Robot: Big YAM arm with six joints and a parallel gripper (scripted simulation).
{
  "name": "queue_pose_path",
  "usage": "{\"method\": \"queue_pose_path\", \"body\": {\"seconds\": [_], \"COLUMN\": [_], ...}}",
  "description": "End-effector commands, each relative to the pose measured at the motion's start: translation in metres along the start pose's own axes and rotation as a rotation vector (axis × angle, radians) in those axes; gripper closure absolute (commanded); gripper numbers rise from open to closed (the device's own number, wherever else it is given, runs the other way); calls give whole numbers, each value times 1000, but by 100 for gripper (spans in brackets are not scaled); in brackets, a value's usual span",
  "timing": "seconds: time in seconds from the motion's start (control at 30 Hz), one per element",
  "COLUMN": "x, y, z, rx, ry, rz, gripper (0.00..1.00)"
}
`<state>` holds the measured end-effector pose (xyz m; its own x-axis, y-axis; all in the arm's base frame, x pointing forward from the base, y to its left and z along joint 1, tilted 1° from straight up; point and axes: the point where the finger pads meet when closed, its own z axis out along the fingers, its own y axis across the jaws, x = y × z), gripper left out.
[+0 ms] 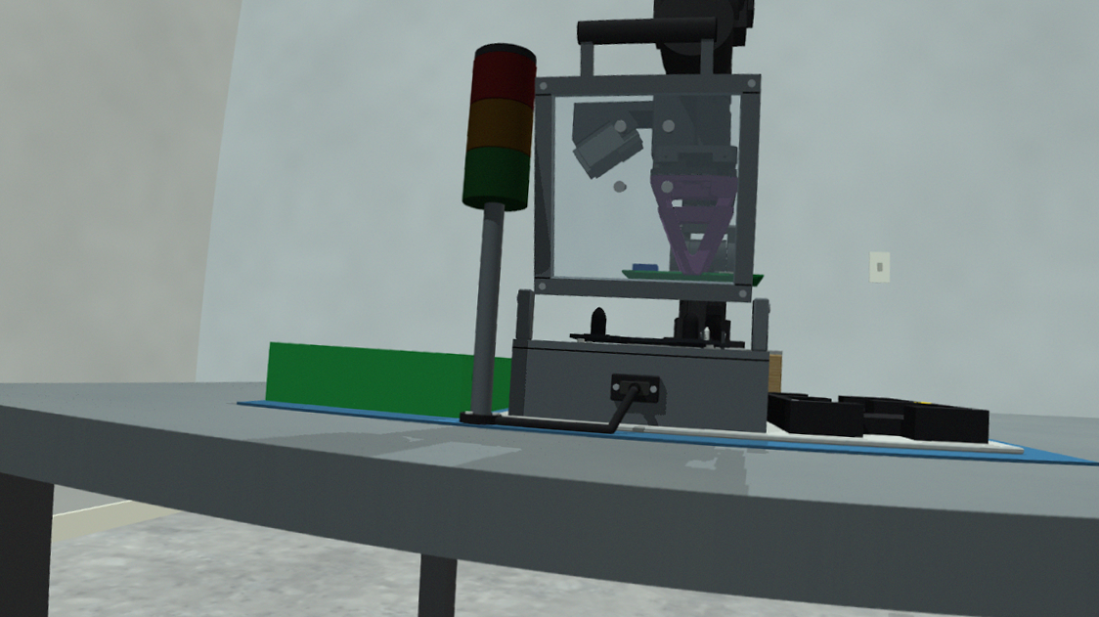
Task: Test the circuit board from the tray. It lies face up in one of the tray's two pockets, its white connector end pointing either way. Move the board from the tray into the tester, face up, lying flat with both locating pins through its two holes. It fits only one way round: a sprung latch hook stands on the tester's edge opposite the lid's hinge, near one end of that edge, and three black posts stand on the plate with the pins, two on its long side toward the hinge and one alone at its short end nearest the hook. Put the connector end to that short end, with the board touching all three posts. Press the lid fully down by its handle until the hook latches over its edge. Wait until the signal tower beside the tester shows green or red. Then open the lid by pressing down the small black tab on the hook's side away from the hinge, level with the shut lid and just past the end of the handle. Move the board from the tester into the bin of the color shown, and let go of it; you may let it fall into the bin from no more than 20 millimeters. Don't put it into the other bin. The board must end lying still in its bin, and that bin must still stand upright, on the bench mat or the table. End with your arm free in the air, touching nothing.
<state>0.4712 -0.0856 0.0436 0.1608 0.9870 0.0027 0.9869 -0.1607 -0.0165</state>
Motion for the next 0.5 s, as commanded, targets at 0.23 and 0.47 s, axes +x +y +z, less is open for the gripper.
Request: {"method": "queue_pose_path", "body": {"seconds": [0.23,0.47], "x": [-36,-45], "y": [-3,-7], "z": [-23,-23], "rx": [-34,-30], "ry": [-4,-4], "rz": [-33,-33], "gripper": [28,28]}}
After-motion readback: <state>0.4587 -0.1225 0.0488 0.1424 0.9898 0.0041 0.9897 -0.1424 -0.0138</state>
